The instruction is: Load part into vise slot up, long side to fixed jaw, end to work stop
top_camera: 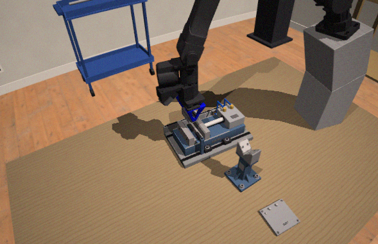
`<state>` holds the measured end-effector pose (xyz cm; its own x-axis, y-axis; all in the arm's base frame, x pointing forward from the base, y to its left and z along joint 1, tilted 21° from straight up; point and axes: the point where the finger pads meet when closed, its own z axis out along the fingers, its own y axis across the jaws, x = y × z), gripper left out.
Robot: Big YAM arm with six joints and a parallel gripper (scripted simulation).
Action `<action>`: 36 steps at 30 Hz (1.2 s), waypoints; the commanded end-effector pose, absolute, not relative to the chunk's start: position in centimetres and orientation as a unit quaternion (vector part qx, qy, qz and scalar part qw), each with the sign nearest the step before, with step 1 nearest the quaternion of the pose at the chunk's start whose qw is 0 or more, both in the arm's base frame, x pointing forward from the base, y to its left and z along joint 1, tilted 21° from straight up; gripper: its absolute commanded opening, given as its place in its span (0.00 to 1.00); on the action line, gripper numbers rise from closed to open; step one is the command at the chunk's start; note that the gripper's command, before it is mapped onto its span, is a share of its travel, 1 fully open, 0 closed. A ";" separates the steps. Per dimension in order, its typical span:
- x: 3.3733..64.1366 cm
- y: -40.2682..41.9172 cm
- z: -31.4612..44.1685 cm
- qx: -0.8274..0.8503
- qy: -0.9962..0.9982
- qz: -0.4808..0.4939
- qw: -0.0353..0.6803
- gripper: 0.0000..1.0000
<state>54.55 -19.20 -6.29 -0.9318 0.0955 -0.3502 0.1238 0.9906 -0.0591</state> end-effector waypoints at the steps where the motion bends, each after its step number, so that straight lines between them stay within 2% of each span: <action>1: 55.8 -18.9 -5.6 0.054 0.979 -0.045 0.192 0.00; 11: 57.0 -19.3 -4.1 0.054 0.975 -0.050 0.209 0.00; 15: 56.4 -19.1 -6.6 0.054 0.979 -0.044 0.191 0.00; 19: 57.0 -19.3 -5.3 0.054 0.976 -0.048 0.204 0.00; 27: 56.6 -19.2 -7.4 0.054 0.979 -0.044 0.191 0.00; 29: 57.5 -19.5 -5.0 0.054 0.975 -0.050 0.211 0.00; 36: 56.9 -19.2 -7.7 0.054 0.979 -0.045 0.193 0.00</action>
<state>55.04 -19.35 -8.26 -0.9322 0.0954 -0.3491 0.1234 0.9906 -0.0588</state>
